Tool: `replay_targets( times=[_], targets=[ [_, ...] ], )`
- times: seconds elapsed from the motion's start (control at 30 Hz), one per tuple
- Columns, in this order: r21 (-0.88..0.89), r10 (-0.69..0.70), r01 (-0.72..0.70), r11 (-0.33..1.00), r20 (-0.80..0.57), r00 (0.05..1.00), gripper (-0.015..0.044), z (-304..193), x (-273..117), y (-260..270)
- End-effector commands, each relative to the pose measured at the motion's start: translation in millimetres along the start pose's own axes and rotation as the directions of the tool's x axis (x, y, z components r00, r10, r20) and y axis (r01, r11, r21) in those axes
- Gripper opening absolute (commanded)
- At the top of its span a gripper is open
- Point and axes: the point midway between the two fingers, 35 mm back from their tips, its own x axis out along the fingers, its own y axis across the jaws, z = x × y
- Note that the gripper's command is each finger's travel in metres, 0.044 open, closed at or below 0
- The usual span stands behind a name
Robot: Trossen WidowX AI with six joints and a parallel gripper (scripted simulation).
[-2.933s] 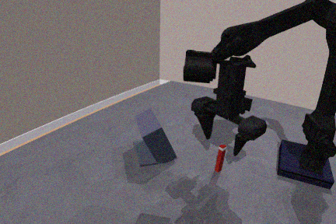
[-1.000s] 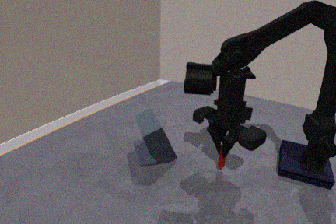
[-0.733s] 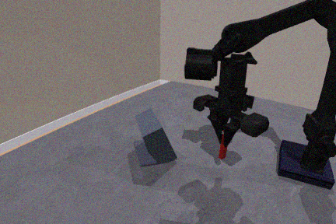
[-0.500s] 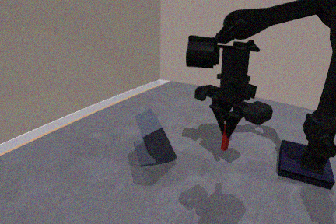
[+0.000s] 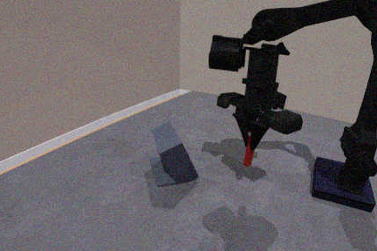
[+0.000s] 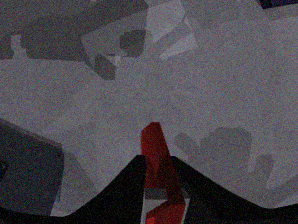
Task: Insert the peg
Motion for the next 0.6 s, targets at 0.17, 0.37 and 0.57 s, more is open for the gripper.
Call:
replay_targets(
  times=[0.17, 0.37, 0.57],
  targets=[
    [0.035, -0.014, 0.017, 0.999, -0.070, 0.997, 0.0000, -1.4, 8.4, 8.4],
    [0.057, -0.017, 0.024, 0.998, -0.114, 0.993, 0.0000, -2.2, 12.5, 14.3],
    [0.077, -0.018, 0.031, 0.997, -0.158, 0.987, 0.0000, -2.7, 16.3, 20.3]
  ],
)
